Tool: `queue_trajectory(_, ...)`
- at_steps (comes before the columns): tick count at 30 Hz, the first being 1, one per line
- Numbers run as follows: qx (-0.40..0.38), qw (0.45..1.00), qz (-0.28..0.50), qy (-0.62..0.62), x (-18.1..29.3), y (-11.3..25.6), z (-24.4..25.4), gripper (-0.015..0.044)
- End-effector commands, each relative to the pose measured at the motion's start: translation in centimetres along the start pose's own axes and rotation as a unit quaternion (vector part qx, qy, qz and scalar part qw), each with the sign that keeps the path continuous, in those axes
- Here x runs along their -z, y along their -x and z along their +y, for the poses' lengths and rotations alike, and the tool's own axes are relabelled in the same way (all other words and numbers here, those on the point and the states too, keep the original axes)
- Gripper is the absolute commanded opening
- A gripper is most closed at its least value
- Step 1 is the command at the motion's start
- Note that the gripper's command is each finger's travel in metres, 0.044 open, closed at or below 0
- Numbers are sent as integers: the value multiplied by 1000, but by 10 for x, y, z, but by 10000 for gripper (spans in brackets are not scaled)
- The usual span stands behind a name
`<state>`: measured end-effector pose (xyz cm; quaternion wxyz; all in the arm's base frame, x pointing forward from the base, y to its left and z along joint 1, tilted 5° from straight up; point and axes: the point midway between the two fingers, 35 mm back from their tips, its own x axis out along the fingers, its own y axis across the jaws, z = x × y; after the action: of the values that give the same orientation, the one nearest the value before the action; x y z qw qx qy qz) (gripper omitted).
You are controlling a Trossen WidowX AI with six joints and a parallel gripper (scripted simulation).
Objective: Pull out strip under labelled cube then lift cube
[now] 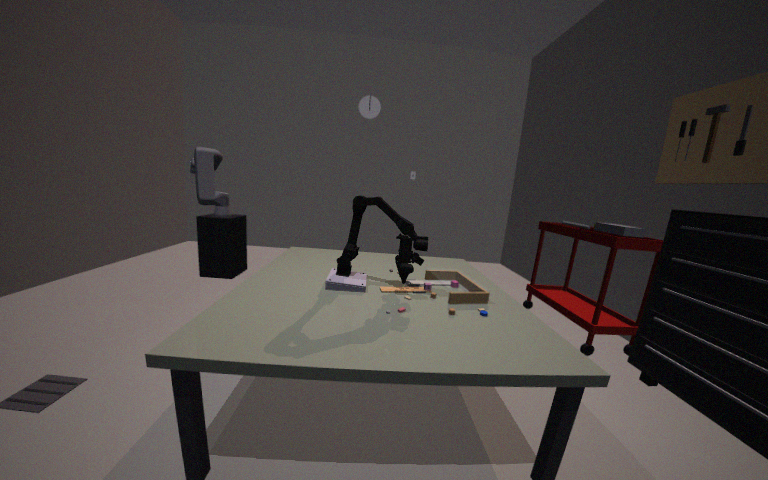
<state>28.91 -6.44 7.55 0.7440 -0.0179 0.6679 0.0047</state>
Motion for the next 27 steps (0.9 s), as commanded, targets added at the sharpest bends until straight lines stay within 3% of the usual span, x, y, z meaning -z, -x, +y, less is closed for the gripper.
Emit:
queue_trajectory(1, 2, 1000, -1, -1, -15, 2, 2, 440)
queue_trajectory(27, 2, 1000, -5, -1, -104, 16, 10, 440)
